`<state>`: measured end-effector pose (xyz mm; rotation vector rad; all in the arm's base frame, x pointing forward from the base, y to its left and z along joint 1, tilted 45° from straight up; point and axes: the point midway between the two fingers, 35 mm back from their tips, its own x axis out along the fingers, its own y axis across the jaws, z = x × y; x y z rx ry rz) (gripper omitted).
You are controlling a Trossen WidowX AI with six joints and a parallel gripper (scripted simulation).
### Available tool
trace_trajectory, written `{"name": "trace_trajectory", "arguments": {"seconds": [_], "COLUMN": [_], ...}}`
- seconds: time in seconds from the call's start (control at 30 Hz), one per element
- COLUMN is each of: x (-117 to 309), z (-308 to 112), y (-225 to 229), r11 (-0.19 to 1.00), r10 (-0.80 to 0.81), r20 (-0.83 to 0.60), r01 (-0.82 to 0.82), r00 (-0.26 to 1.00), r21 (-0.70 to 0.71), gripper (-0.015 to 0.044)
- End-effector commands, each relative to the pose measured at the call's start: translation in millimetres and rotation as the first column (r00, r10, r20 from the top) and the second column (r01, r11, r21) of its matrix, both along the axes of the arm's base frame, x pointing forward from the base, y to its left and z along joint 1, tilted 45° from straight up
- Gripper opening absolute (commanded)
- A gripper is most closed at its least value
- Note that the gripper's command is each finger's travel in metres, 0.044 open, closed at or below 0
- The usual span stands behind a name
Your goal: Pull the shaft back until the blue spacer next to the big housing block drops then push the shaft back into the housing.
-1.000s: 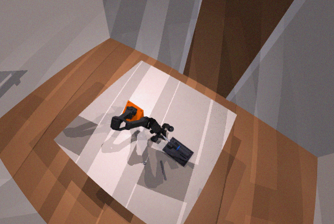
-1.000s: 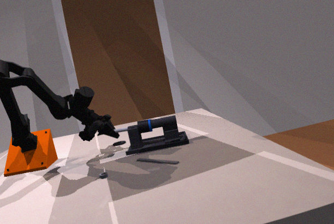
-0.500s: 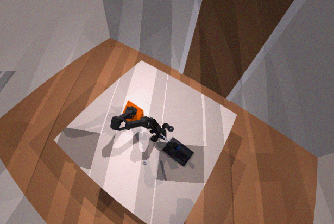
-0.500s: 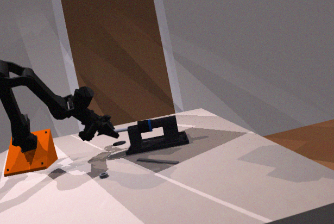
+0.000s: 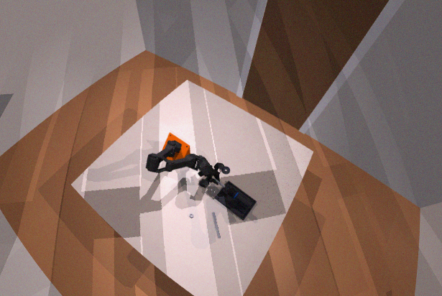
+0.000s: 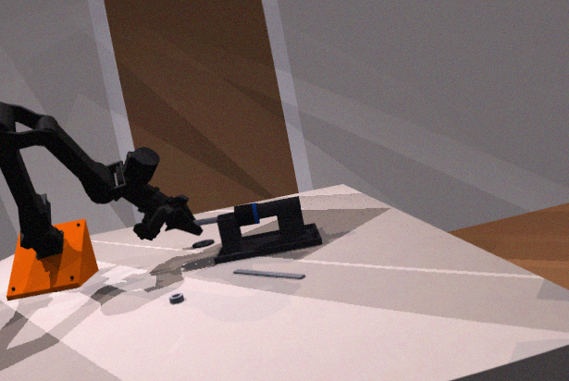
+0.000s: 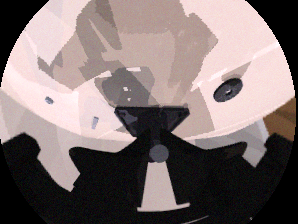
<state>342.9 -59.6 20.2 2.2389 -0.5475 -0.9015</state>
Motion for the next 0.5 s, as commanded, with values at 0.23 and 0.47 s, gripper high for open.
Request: {"name": "trace_trajectory", "arguments": {"seconds": [0.23,0.47], "x": [-6.0,-6.8], "z": [-2.2,-2.3], "y": [-0.4,-0.3], "r11": [1.0,1.0], "r10": [-0.005,-0.005], "r20": [-0.007,-0.007], "r01": [0.005,0.005], "r00": [1.0,1.0], "r21": [0.0,0.0], "gripper": [0.0,0.0]}}
